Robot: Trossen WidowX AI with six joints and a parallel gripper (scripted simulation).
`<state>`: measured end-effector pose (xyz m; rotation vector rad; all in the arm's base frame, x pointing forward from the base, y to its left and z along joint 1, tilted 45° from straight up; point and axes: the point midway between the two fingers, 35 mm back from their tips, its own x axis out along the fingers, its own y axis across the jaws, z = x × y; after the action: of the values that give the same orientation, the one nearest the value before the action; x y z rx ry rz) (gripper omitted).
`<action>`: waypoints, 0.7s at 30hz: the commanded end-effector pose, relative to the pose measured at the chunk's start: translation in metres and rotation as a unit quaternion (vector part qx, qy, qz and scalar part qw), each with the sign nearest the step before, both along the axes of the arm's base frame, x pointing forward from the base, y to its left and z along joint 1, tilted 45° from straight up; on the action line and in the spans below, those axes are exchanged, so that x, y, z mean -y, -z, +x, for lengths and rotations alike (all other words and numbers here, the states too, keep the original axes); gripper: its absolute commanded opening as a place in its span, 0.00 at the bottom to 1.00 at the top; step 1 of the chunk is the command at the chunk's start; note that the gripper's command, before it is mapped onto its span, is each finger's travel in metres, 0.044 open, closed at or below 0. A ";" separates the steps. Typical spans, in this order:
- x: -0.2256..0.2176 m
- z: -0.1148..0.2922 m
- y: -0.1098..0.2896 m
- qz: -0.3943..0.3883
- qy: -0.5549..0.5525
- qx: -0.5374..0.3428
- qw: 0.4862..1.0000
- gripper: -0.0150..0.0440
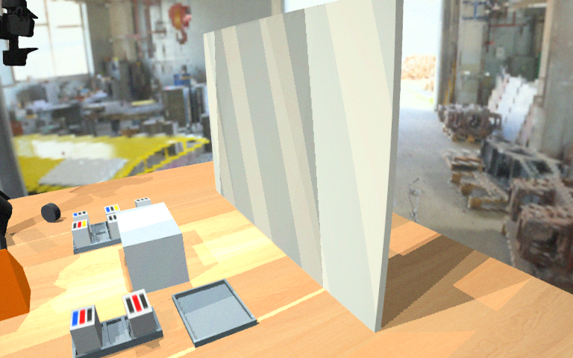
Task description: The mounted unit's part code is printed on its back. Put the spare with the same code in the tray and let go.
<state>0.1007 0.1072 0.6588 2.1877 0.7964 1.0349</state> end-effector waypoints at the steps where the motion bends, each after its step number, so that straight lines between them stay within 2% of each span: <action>1: 0.000 0.000 0.000 0.000 0.000 0.000 1.000 0.98; 8: 0.001 0.007 0.002 -0.004 0.009 0.000 1.000 1.00; 15: 0.013 0.070 0.022 -0.052 0.083 -0.009 0.995 1.00; 21: 0.019 0.156 0.068 -0.153 0.151 -0.025 0.976 1.00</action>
<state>0.2106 0.0925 0.6197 2.0529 0.5916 0.7856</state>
